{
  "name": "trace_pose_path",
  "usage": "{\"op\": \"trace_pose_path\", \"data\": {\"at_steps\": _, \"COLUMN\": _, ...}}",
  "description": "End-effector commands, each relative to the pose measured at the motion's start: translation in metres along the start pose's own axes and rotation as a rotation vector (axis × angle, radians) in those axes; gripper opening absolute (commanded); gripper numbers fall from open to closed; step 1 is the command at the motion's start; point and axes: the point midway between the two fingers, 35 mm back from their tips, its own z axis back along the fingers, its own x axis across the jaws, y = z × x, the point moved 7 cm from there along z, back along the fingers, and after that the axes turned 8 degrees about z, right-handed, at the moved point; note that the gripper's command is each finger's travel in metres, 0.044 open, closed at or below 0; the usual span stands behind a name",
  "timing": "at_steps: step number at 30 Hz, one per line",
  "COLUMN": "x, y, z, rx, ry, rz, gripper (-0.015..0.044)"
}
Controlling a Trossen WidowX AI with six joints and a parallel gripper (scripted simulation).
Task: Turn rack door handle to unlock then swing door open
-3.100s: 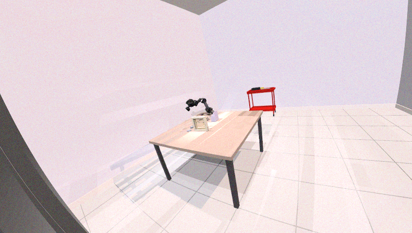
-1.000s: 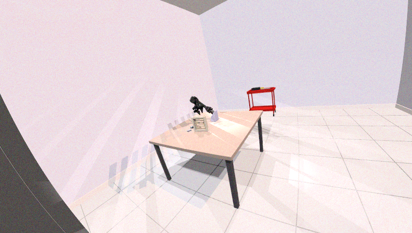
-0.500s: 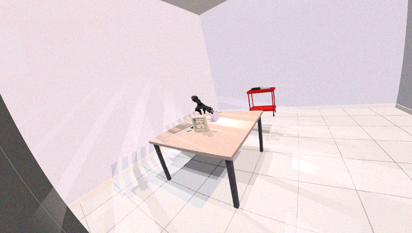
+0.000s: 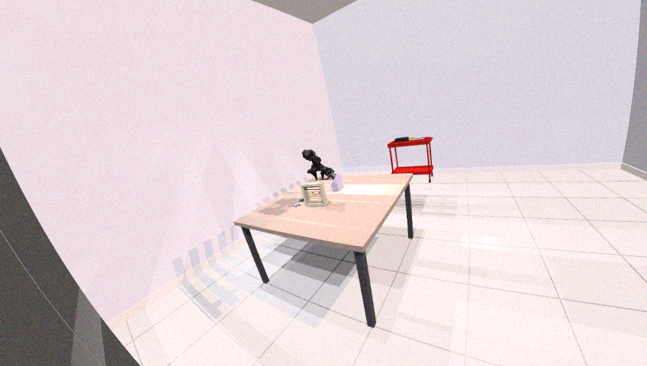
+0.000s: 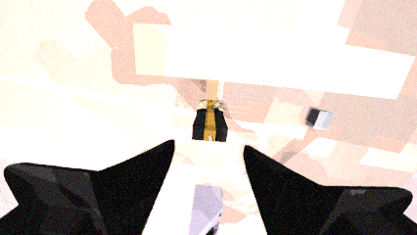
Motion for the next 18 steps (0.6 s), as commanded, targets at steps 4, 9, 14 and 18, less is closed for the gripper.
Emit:
{"op": "trace_pose_path", "data": {"at_steps": 4, "x": 0.001, "y": -0.002, "z": -0.010, "rx": 0.001, "ry": 0.011, "rz": 0.001, "gripper": 0.0287}}
{"op": "trace_pose_path", "data": {"at_steps": 9, "x": 0.001, "y": -0.003, "z": -0.018, "rx": 0.000, "ry": 0.011, "rz": 0.001, "gripper": 0.0287}}
{"op": "trace_pose_path", "data": {"at_steps": 14, "x": 0.001, "y": -0.003, "z": -0.026, "rx": 0.000, "ry": 0.010, "rz": 0.001, "gripper": 0.0287}}
{"op": "trace_pose_path", "data": {"at_steps": 18, "x": 0.001, "y": -0.003, "z": -0.033, "rx": 0.000, "ry": 0.011, "rz": 0.001, "gripper": 0.0287}}
